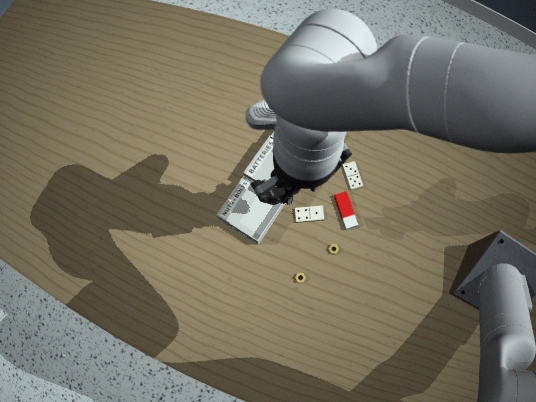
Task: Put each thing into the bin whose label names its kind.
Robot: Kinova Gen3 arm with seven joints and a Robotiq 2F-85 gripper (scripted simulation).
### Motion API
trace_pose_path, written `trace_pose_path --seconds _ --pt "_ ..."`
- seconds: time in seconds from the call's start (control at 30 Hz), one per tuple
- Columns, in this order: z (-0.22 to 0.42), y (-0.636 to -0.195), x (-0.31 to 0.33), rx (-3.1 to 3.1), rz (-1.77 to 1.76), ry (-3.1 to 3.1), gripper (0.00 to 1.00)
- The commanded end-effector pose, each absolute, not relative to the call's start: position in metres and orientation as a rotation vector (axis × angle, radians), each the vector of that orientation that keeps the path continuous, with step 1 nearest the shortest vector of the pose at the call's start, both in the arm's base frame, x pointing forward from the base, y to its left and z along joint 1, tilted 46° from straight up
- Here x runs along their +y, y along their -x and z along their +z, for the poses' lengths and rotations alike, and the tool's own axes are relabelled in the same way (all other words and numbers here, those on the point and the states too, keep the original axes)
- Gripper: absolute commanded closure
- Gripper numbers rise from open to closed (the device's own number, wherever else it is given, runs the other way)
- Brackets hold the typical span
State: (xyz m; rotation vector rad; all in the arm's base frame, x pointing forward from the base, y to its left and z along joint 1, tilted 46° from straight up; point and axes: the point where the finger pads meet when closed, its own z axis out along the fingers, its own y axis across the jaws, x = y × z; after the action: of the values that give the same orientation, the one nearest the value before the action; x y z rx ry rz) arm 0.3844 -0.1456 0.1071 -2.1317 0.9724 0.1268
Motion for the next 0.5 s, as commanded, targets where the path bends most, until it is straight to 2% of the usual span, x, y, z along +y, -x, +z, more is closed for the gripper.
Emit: trace_pose_path --seconds 0.0,0.47 --pt "0.095 -0.373 -0.141 1.068 0.168 2.094 0.62" --pt "0.013 -0.314 -0.108 1.187 0.223 2.034 0.62"
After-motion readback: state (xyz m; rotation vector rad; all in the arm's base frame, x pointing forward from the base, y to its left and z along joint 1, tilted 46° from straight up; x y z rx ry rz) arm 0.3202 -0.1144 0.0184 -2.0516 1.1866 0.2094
